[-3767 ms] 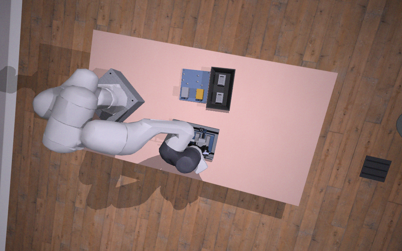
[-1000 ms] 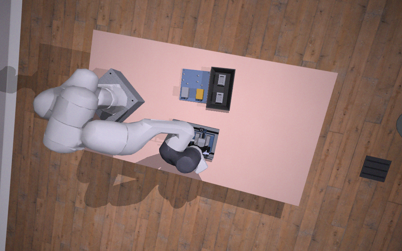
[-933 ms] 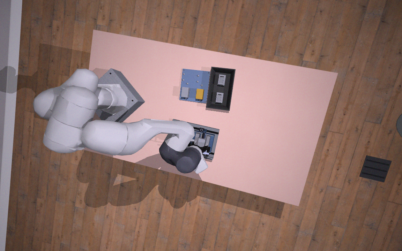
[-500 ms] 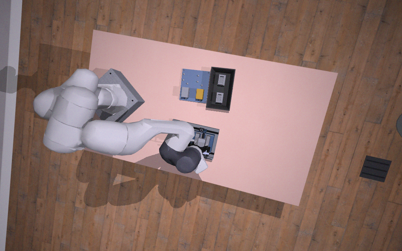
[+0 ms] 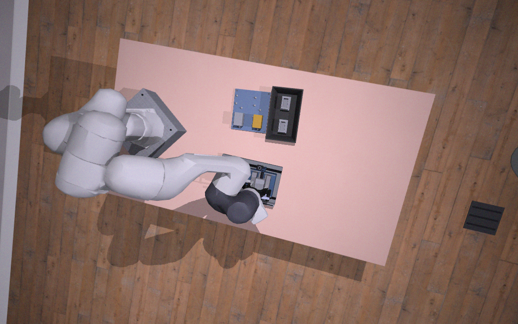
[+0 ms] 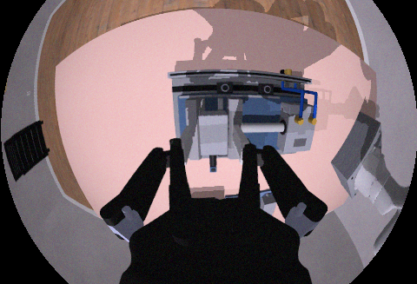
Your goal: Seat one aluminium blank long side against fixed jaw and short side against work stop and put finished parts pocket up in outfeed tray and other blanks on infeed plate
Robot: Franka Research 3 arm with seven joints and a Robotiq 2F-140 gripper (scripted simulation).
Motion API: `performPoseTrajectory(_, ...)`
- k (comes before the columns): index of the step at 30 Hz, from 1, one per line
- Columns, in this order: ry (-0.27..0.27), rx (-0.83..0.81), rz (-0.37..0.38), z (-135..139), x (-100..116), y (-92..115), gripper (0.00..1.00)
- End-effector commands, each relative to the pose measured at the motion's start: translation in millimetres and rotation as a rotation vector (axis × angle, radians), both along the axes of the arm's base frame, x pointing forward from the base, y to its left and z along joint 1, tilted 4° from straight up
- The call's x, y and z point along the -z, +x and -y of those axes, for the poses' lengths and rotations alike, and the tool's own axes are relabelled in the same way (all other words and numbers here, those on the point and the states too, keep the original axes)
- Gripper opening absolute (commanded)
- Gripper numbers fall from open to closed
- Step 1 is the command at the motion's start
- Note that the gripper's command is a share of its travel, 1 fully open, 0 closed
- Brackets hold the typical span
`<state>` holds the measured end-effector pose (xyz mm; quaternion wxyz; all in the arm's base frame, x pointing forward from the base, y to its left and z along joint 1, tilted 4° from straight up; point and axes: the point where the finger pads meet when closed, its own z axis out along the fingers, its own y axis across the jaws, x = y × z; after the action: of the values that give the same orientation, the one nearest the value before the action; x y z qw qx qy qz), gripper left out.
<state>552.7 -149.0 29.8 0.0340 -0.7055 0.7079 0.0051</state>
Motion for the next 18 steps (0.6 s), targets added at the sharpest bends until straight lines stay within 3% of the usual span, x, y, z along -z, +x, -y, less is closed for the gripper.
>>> performPoseTrajectory(1, 0.000, 0.005, 0.004, -0.1, -4.5, 1.8, 0.40)
performPoseTrajectory(18, 0.000, 0.005, 0.004, 2.0, -41.9, 0.1, 0.40)
